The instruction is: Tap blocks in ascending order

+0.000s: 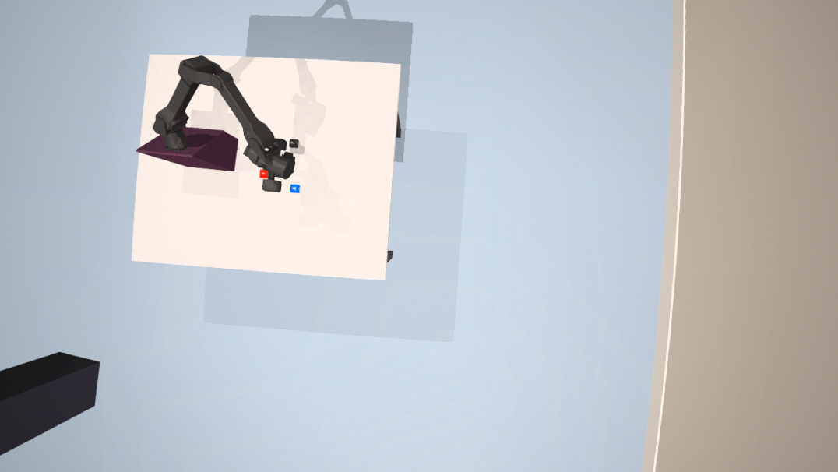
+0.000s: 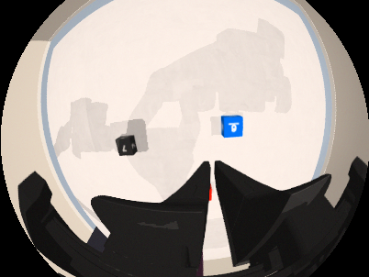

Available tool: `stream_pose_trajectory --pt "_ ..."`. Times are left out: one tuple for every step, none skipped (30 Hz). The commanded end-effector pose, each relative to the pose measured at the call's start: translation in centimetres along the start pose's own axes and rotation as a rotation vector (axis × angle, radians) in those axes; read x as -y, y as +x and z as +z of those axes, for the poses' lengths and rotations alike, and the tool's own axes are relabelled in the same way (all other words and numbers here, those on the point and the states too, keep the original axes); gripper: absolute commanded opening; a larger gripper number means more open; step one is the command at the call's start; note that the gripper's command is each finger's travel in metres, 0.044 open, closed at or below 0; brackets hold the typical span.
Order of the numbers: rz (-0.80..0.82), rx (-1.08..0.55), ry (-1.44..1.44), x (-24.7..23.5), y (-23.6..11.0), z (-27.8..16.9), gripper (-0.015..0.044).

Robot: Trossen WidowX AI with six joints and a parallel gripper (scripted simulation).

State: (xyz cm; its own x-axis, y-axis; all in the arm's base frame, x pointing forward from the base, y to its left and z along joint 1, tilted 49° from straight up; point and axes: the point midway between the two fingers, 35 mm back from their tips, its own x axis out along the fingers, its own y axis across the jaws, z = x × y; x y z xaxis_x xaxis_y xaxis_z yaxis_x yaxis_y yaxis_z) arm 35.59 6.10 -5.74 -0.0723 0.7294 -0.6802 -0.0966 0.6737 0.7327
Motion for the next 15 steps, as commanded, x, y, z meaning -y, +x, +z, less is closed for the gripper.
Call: stream_pose_trajectory --pt "-0.003 0.015 -0.012 -5.3 -0.5 0.0 0.002" --pt "0.002 0.015 -0.016 -7.0 -0.5 -0.2 0.002" --pt "0.01 0.014 -0.02 -8.7 -0.4 -0.6 0.002" --pt "0.018 0.013 -0.024 -10.3 -0.4 -1.0 0.002" --pt "0.025 0.011 -0.028 -11.5 -0.3 -1.4 0.002" --pt "0.03 0.01 -0.03 -12.3 -0.3 -1.6 0.002" --pt "0.031 0.01 -0.031 -12.5 -0.3 -1.7 0.002" --pt "0.031 0.01 -0.031 -12.5 -0.3 -1.7 0.002" --pt "0.031 0.01 -0.031 -12.5 -0.3 -1.7 0.002" --pt "0.031 0.01 -0.031 -12.5 -0.3 -1.7 0.002" --pt "0.031 0.01 -0.031 -12.5 -0.3 -1.7 0.002" --pt "0.031 0.01 -0.031 -12.5 -0.1 -1.7 0.002" --pt "0.029 0.009 -0.031 -12.5 0.7 -1.6 0.002" --pt "0.028 0.009 -0.031 -12.5 2.1 -1.5 0.002" --pt "0.028 0.009 -0.031 -12.5 3.8 -1.4 0.002"
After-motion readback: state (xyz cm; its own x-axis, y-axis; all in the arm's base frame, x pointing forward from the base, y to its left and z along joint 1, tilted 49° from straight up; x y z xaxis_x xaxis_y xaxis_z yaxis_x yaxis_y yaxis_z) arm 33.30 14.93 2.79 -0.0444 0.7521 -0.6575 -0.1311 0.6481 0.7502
